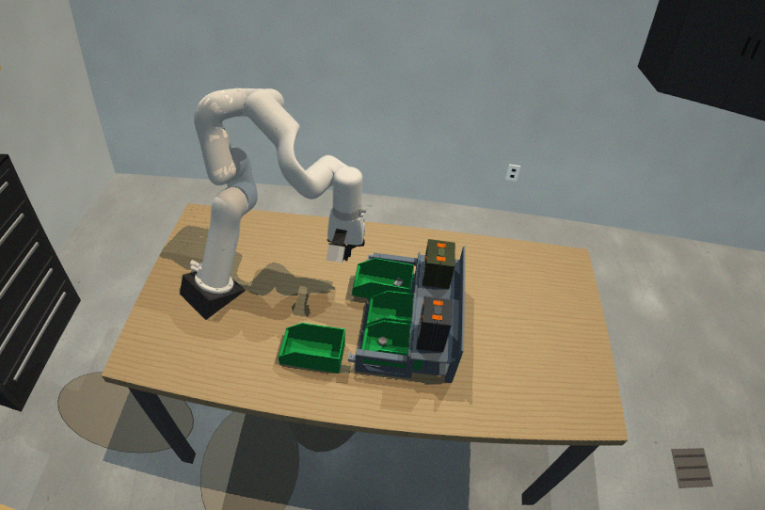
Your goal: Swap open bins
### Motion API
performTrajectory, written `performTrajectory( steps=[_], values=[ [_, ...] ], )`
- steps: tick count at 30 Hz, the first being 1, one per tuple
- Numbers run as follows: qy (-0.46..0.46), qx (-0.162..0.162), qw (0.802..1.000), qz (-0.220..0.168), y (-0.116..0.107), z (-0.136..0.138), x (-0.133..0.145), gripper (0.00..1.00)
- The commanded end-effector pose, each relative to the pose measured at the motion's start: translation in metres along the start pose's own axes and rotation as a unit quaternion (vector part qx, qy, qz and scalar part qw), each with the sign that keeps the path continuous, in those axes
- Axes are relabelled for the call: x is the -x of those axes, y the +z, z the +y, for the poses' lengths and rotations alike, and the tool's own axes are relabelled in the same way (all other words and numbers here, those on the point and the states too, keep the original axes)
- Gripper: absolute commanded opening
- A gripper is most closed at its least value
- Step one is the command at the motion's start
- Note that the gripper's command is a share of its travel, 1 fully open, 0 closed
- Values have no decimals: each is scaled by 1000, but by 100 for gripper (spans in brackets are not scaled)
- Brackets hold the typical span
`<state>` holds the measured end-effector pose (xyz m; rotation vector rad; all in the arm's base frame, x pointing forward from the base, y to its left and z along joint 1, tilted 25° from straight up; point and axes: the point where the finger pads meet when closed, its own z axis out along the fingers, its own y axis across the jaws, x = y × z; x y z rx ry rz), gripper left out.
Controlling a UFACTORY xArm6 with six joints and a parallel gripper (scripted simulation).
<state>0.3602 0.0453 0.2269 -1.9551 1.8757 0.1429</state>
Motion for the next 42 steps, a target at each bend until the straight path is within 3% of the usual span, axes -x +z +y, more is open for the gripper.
performTrajectory(
  steps=[1, 25, 42],
  values=[
    [0, -2, 1000, 0, -1, -1, 0, 0],
    [-1, -2, 1000, 0, 2, -1, 0, 0],
    [-1, -2, 1000, 0, 33, -1, 0, 0]
  ],
)
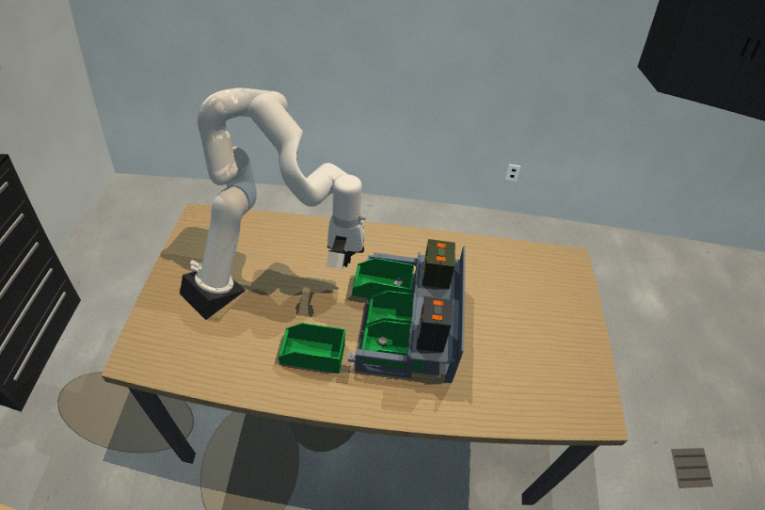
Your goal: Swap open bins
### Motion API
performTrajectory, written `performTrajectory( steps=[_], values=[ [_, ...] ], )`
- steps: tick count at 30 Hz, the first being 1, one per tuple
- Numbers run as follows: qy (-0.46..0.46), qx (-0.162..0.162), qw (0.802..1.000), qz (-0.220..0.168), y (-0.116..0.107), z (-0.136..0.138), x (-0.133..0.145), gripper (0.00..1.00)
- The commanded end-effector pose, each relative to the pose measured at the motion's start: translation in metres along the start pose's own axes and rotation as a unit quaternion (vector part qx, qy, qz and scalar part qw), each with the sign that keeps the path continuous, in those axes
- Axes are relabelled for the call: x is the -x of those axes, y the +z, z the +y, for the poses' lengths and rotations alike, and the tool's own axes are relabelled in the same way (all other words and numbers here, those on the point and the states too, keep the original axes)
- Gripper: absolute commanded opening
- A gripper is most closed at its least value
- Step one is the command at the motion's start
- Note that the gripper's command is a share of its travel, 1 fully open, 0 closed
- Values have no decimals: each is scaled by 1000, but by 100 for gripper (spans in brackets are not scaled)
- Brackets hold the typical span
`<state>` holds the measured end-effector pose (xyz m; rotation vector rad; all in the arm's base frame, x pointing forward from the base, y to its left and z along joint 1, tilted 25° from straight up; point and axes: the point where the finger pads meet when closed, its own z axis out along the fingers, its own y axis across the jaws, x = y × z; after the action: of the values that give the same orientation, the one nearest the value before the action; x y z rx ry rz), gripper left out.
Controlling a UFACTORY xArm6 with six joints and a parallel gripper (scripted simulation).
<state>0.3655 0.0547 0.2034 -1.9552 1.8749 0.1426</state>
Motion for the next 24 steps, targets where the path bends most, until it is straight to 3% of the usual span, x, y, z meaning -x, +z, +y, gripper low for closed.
performTrajectory(
  steps=[1, 24],
  values=[
    [0, -1, 1000, 0, 10, -1, 0, 0],
    [0, -1, 1000, 0, 72, -1, 0, 0]
  ],
)
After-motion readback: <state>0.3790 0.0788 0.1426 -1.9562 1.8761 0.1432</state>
